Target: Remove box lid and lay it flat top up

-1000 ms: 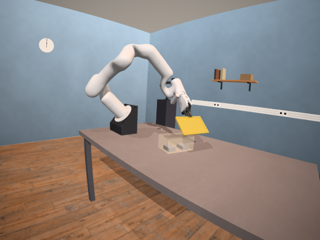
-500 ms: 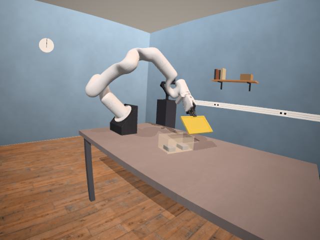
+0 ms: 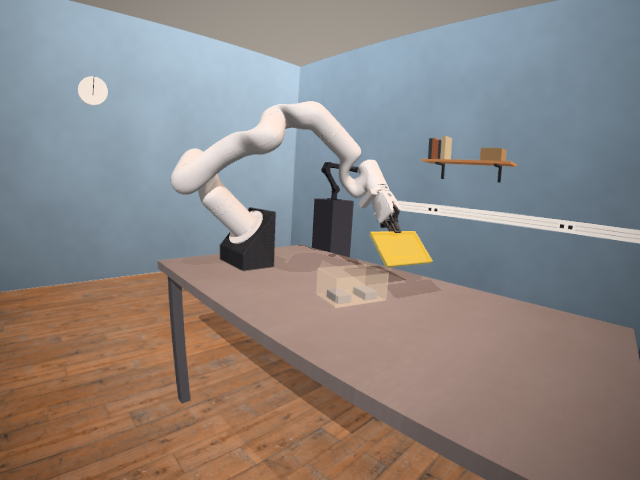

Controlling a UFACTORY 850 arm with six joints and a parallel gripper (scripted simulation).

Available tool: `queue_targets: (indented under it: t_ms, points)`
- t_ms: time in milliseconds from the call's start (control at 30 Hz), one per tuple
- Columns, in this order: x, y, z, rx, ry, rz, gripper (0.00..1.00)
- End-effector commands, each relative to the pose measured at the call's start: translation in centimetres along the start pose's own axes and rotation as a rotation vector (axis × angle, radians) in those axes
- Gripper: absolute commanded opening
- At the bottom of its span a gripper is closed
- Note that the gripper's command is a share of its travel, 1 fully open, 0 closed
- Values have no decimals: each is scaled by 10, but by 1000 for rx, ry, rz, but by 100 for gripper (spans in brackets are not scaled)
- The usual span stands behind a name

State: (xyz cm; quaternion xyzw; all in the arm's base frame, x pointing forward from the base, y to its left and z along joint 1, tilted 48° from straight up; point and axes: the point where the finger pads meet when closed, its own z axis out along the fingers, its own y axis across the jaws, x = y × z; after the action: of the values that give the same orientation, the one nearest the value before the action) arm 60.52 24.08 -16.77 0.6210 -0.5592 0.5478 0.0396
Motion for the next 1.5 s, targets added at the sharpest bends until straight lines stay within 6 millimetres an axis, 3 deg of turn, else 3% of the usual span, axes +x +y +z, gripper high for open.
queue_targets:
  t_ms: [0, 500, 1467]
  points:
    - [-8, 0, -1, 1, 1, 1, 0]
    - [-42, 6, -7, 1, 1, 1, 0]
    - [-67, 11, -11, 1, 1, 1, 0]
